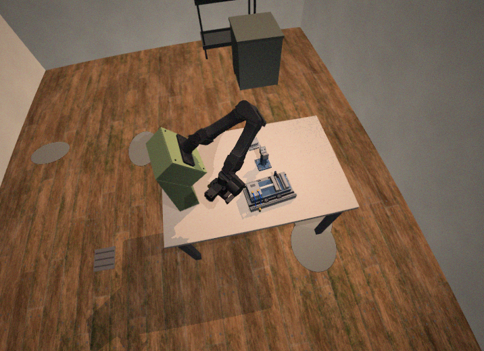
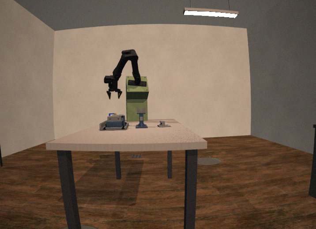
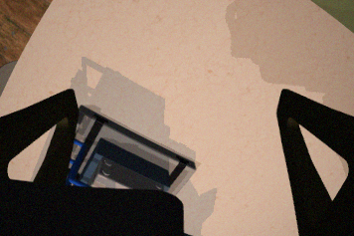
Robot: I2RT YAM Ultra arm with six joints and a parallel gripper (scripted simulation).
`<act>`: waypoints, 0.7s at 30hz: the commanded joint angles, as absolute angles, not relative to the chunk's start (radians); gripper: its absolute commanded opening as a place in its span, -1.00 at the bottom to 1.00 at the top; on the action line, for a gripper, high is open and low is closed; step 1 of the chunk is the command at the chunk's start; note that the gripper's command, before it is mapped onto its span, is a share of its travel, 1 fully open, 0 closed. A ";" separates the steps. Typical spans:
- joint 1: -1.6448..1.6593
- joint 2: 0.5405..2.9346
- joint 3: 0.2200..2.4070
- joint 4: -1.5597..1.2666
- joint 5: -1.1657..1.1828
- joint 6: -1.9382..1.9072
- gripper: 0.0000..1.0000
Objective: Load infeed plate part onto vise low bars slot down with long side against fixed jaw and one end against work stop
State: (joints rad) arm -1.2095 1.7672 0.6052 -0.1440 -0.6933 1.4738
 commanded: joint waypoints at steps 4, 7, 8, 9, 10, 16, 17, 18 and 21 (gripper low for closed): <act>-1.154 1.707 0.655 -0.117 -0.638 1.373 1.00; -1.095 1.676 0.678 -0.109 -0.605 1.301 1.00; -1.071 1.660 0.684 -0.106 -0.592 1.276 1.00; -1.061 1.654 0.689 -0.105 -0.586 1.263 1.00; -1.041 1.641 0.695 -0.103 -0.575 1.240 1.00; -0.948 1.586 0.728 -0.093 -0.524 1.131 1.00; -0.943 1.585 0.731 -0.093 -0.520 1.124 1.00; -0.917 1.567 0.739 -0.089 -0.506 1.095 1.00; -0.901 1.557 0.744 -0.087 -0.497 1.076 1.00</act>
